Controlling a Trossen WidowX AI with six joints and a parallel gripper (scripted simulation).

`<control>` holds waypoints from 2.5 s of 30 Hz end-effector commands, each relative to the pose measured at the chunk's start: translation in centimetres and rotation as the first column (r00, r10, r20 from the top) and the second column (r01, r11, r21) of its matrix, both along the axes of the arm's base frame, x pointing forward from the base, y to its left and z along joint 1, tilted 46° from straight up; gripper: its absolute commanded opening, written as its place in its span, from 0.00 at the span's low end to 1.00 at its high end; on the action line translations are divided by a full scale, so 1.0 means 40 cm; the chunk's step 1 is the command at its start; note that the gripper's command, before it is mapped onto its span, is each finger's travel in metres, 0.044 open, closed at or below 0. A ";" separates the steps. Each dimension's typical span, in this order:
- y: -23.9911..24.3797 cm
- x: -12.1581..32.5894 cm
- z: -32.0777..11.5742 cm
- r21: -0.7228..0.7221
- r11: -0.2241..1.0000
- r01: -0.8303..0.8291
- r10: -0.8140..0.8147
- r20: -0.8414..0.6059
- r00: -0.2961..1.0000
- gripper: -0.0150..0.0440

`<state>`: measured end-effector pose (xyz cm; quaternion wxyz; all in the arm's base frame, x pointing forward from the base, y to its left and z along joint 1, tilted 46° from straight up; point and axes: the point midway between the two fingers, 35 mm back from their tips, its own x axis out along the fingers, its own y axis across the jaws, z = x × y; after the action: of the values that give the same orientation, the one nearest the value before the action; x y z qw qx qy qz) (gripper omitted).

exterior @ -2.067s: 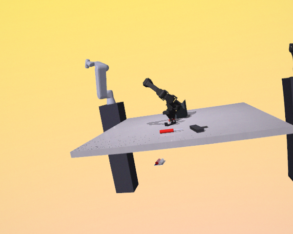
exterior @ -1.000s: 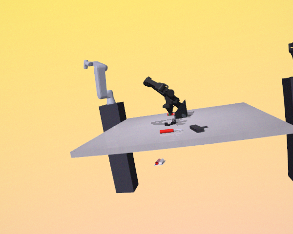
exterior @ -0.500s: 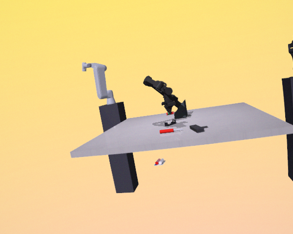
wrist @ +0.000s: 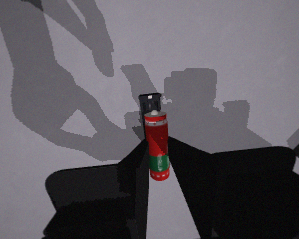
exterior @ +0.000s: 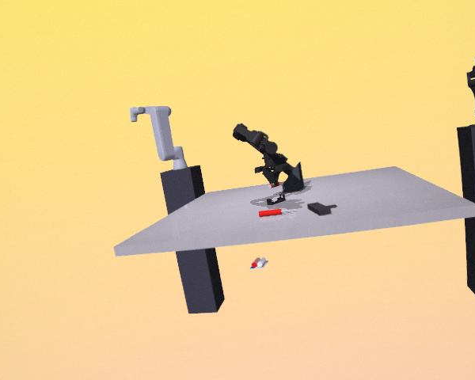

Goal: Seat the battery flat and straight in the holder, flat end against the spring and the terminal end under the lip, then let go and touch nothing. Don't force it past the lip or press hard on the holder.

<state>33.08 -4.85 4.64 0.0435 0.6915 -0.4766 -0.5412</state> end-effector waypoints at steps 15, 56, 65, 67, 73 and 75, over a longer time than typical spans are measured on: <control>-0.068 -0.014 -0.074 0.139 0.978 0.157 -0.135 -0.156 0.979 0.36; -0.109 0.004 -0.092 0.243 0.911 0.333 -0.247 -0.325 0.913 0.36; -0.116 0.014 -0.090 0.242 0.911 0.333 -0.247 -0.326 0.913 0.36; -0.118 0.016 -0.089 0.241 0.912 0.333 -0.247 -0.326 0.912 0.36; -0.123 0.023 -0.086 0.240 0.912 0.334 -0.248 -0.327 0.912 0.36; -0.125 0.026 -0.085 0.240 0.911 0.334 -0.248 -0.328 0.912 0.36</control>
<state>33.83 -9.66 1.14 -0.0705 0.5225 -0.4796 -0.7014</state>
